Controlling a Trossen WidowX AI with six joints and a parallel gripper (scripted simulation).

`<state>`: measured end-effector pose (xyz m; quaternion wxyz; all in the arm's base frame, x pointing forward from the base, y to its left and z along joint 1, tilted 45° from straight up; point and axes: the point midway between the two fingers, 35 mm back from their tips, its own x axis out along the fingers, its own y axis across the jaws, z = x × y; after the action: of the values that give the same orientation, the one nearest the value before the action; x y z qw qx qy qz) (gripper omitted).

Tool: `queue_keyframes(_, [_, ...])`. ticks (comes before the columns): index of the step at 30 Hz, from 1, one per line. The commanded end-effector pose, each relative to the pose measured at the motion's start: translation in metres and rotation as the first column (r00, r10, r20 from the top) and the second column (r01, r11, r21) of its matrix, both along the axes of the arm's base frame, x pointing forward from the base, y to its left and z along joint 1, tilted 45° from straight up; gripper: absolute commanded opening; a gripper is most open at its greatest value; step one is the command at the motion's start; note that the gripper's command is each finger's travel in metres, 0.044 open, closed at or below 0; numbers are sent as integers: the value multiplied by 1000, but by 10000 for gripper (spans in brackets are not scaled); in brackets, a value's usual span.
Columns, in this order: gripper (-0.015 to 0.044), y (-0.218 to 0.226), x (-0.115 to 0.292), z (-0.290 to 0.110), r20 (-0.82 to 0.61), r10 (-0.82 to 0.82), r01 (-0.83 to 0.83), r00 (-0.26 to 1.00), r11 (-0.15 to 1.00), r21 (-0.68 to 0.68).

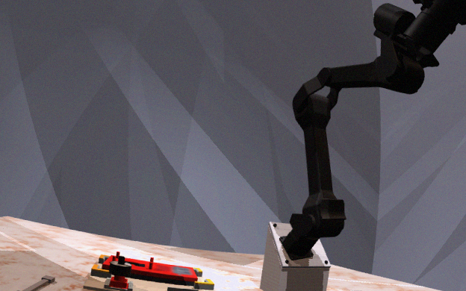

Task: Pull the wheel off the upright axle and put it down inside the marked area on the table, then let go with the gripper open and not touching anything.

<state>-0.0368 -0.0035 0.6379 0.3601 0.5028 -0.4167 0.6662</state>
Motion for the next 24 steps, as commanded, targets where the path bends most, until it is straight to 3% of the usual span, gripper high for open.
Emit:
queue_keyframes(1, [300,37,4,3,12,-103,104,995,990,-95])
queue_keyframes(13, [300,157,55,-17,57,-367,355,928,831,-429])
queue_keyframes(24, [300,213,117,-51,112,-539,487,835,628,-607])
